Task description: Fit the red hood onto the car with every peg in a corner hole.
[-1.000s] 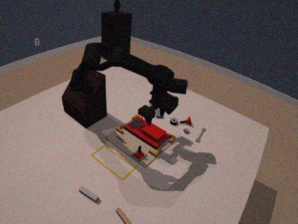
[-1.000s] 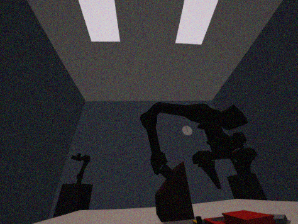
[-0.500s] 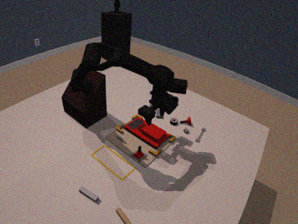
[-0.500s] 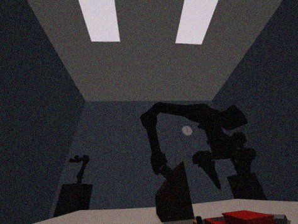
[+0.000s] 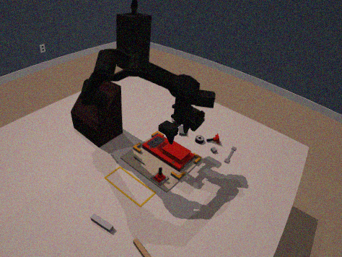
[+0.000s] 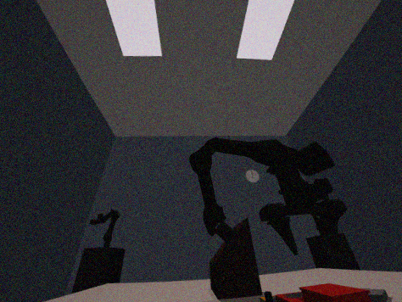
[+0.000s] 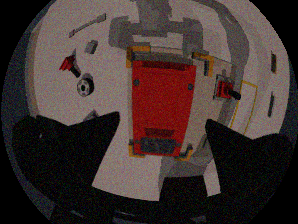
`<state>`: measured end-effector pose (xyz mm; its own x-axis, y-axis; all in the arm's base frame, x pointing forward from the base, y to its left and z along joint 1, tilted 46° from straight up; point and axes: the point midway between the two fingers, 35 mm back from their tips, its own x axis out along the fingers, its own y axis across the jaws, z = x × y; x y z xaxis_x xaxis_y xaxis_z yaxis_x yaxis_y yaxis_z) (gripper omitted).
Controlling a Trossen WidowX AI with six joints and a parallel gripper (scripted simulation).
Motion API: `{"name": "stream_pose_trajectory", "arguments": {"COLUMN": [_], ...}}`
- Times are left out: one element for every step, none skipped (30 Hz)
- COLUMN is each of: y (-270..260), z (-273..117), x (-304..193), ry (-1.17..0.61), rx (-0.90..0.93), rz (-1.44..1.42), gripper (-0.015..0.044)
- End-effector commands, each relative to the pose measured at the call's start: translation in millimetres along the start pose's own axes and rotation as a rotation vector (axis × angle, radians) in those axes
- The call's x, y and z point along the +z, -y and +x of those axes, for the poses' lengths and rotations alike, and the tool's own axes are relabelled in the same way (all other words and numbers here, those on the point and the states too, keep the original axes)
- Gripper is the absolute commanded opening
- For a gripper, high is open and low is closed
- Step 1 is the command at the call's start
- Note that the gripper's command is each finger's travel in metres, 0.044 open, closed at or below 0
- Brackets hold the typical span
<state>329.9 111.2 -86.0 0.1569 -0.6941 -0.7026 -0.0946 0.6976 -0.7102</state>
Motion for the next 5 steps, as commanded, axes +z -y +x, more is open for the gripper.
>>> {"name": "stream_pose_trajectory", "arguments": {"y": [-0.4,-0.4,-0.4,-0.4,-0.4], "z": [-0.3,-0.3,-0.3,-0.3,-0.3], "x": [-0.5,-0.5,-0.5,-0.5,-0.5], "ry": [-0.003,-0.003,-0.003,-0.003,-0.003], "rx": [0.003,0.003,0.003,0.003,0.003], "rz": [0.005,0.005,0.005,0.005,0.005], "gripper": [0.044,0.044,0.044,0.044,0.044]}}
